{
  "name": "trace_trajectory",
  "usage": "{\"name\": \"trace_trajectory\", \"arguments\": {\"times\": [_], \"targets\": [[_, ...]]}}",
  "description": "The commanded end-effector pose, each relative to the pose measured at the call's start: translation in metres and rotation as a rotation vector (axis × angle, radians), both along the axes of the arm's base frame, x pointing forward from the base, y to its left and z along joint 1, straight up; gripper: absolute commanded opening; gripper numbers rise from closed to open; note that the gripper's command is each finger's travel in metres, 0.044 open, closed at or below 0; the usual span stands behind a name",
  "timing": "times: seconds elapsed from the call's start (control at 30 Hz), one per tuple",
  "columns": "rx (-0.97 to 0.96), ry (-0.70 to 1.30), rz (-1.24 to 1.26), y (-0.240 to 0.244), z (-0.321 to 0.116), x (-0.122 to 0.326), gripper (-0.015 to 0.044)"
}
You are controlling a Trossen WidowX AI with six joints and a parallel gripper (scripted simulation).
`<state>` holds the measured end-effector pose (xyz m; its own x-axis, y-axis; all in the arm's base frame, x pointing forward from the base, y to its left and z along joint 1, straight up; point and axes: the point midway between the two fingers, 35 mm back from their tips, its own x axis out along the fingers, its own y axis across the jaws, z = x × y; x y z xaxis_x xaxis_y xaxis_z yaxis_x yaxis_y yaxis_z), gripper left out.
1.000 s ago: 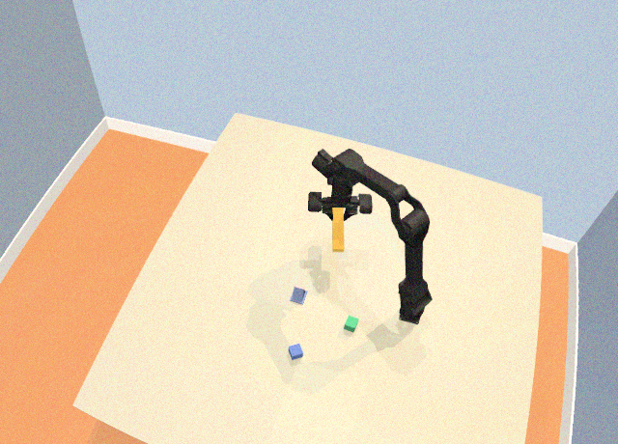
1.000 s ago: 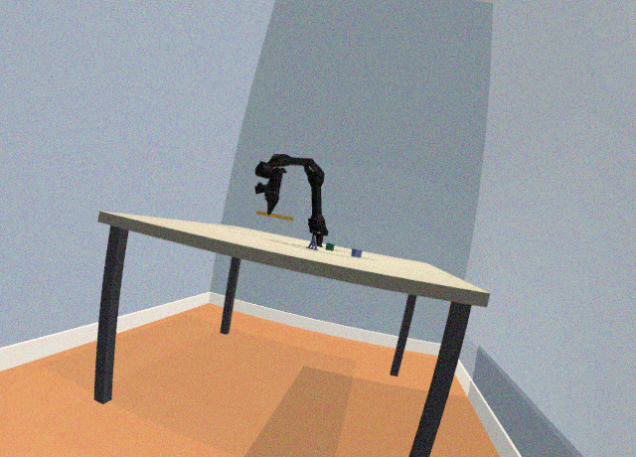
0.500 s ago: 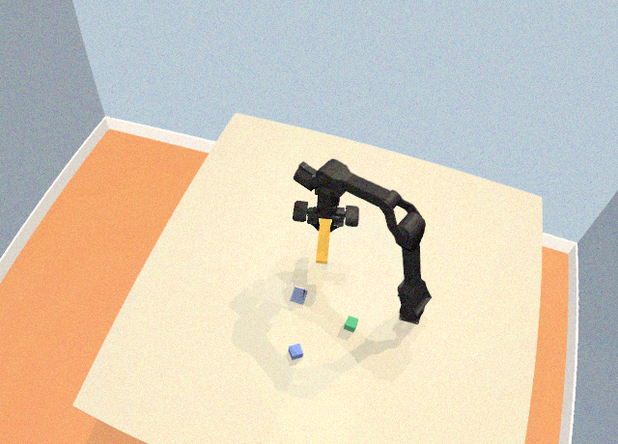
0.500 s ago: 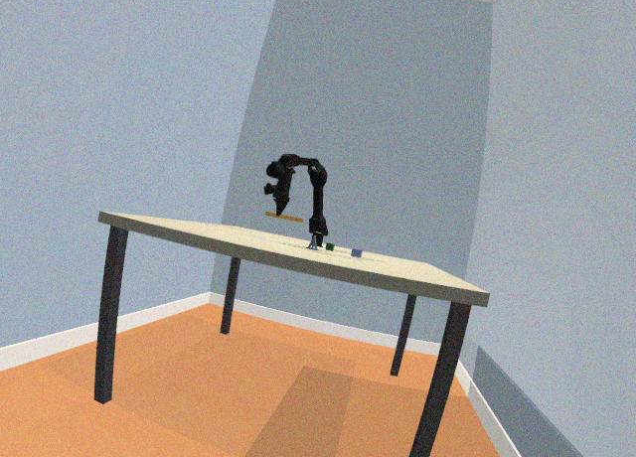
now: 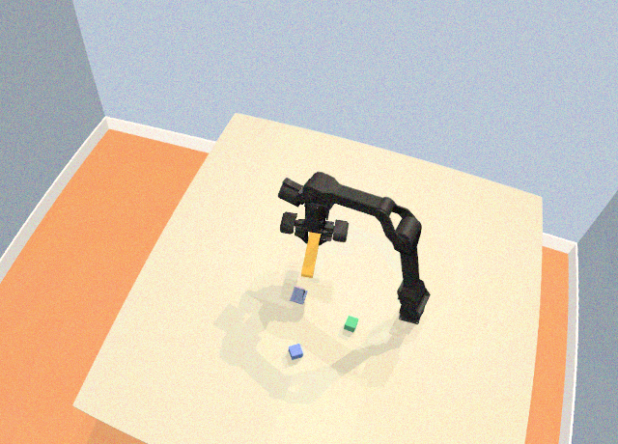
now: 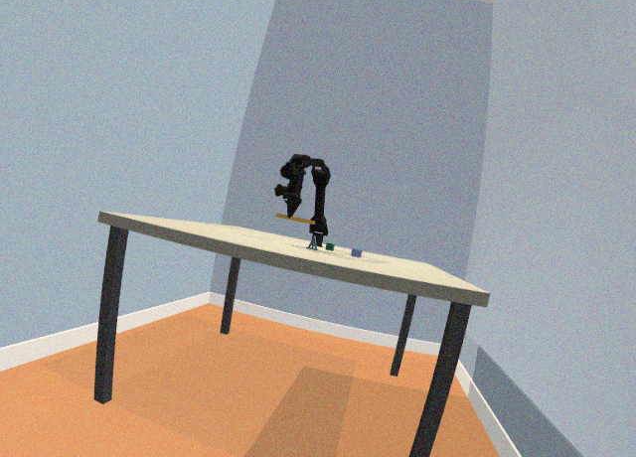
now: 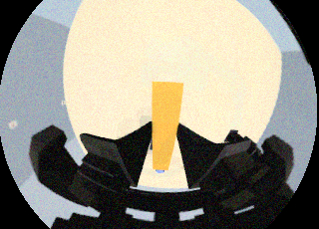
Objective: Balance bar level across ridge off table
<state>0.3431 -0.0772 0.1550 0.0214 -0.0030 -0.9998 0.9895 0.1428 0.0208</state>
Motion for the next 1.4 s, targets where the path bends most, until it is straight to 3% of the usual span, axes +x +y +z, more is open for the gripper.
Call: {"name": "trace_trajectory", "arguments": {"times": [0.0,0.7,1.37], "targets": [[-0.002,-0.007,-0.022,0.014,0.003,0.002,0.0000],[0.008,-0.007,-0.126,0.095,0.004,0.002,0.0000],[0.008,-0.007,-0.129,0.098,-0.023,0.003,0.0000]]}}
